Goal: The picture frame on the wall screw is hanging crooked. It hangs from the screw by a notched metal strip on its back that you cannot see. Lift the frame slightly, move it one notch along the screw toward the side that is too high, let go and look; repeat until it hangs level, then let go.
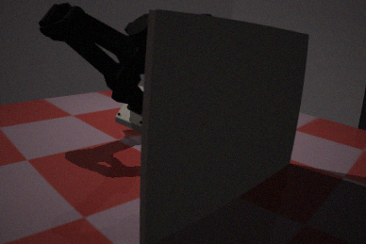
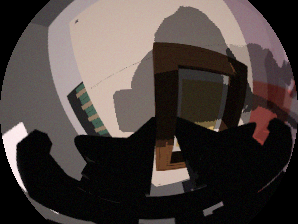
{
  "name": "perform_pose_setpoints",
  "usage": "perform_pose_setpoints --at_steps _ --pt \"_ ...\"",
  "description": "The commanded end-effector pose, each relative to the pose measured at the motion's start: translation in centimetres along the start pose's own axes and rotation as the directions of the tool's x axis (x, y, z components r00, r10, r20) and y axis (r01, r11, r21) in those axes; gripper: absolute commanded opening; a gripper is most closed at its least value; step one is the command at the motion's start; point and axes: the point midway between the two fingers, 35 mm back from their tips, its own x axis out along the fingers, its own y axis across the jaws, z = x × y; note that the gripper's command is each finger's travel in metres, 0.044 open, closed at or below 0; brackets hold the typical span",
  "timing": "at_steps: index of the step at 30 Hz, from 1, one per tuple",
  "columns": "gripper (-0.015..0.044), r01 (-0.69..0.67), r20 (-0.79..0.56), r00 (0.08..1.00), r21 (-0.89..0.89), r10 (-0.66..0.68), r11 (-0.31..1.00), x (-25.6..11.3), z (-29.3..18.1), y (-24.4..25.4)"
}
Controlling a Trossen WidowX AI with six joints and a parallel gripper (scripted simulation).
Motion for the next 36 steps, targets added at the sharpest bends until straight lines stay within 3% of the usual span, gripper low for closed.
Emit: perform_pose_setpoints --at_steps 1,36 --pt "0.0 -0.011 -0.004 1.0 0.007 0.011 1.0 0.0 -0.15 0.29" --pt "0.0 -0.011 -0.004 1.0 0.007 0.011 1.0 0.0 -0.8 0.21"
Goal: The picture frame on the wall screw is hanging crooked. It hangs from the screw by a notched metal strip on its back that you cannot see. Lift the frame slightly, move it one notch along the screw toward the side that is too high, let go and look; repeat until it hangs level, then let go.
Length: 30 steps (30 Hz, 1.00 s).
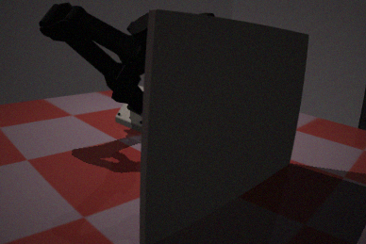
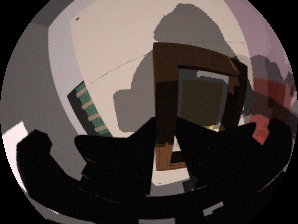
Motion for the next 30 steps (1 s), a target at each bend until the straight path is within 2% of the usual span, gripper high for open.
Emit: perform_pose_setpoints --at_steps 1,30 --pt "0.0 -0.011 -0.005 1.0 0.006 0.011 1.0 -0.02 -0.16 0.19" --pt "0.0 -0.004 -0.002 1.0 0.0 0.004 1.0 -0.01 -0.11 -0.45"
